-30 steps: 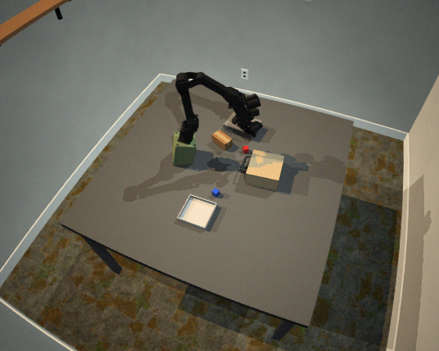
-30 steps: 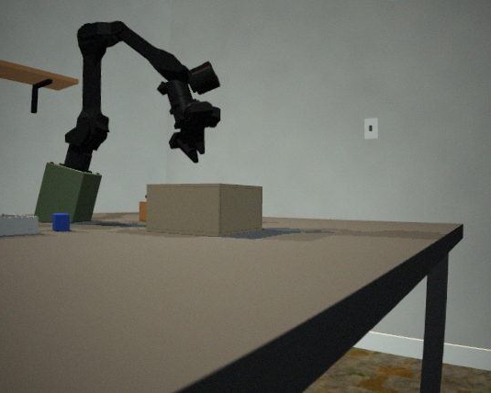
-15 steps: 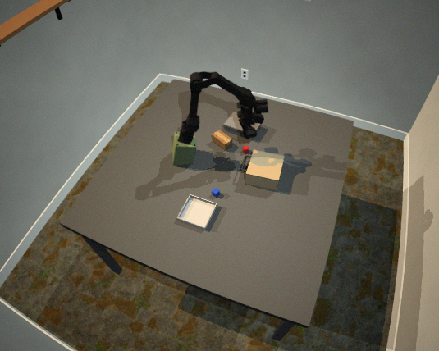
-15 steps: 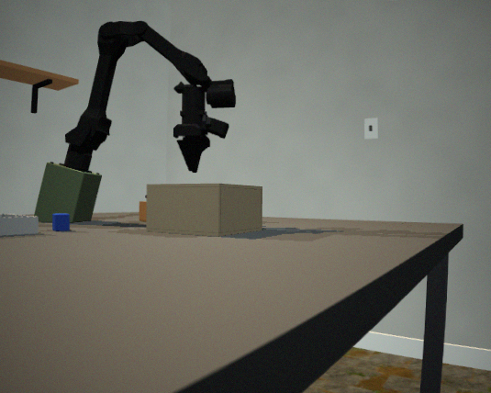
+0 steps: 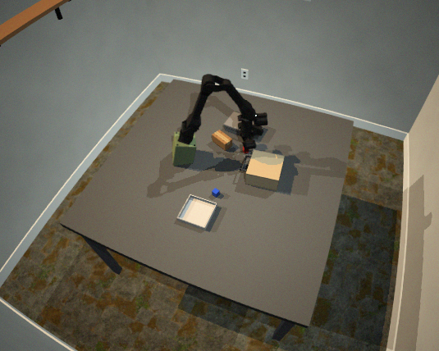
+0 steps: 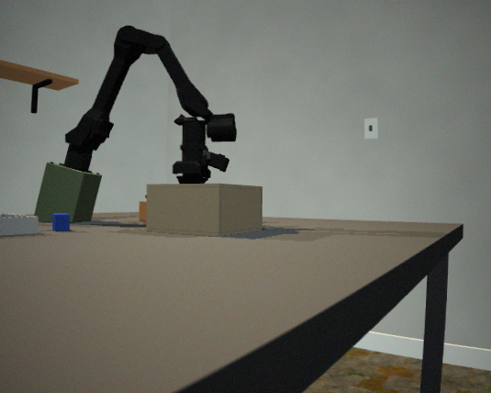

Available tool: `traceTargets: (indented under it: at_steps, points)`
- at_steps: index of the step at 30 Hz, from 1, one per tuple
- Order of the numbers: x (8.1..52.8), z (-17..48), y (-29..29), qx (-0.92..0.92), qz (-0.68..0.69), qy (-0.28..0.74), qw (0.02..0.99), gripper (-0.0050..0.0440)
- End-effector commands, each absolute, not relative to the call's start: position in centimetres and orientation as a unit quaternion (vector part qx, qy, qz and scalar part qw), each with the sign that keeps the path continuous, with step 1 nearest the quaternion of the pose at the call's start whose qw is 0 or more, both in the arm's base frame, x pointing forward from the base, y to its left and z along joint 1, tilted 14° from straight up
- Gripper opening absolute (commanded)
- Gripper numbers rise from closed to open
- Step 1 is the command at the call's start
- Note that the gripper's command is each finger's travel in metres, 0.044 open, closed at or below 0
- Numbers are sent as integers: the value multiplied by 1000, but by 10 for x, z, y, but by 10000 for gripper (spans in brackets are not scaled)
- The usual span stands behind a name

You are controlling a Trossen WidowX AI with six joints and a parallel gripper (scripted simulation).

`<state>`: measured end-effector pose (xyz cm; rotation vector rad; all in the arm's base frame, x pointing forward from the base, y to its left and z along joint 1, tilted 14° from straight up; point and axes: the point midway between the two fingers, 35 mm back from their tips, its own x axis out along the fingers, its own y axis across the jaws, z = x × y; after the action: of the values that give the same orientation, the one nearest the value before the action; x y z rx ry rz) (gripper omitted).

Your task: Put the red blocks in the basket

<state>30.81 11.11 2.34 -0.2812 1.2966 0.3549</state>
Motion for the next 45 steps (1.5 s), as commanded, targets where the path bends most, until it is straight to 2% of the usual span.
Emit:
traceTargets:
  at_steps: [1, 14, 32, 33, 45]
  points:
    - [309, 11, 112, -128, 164, 600, 772, 233]
    - [315, -17, 115, -128, 164, 600, 772, 233]
    - [316, -18, 115, -128, 164, 600, 772, 233]
    - [316, -18, 115, -128, 164, 600, 772, 0]
    - [316, -18, 115, -128, 164, 600, 772, 0]
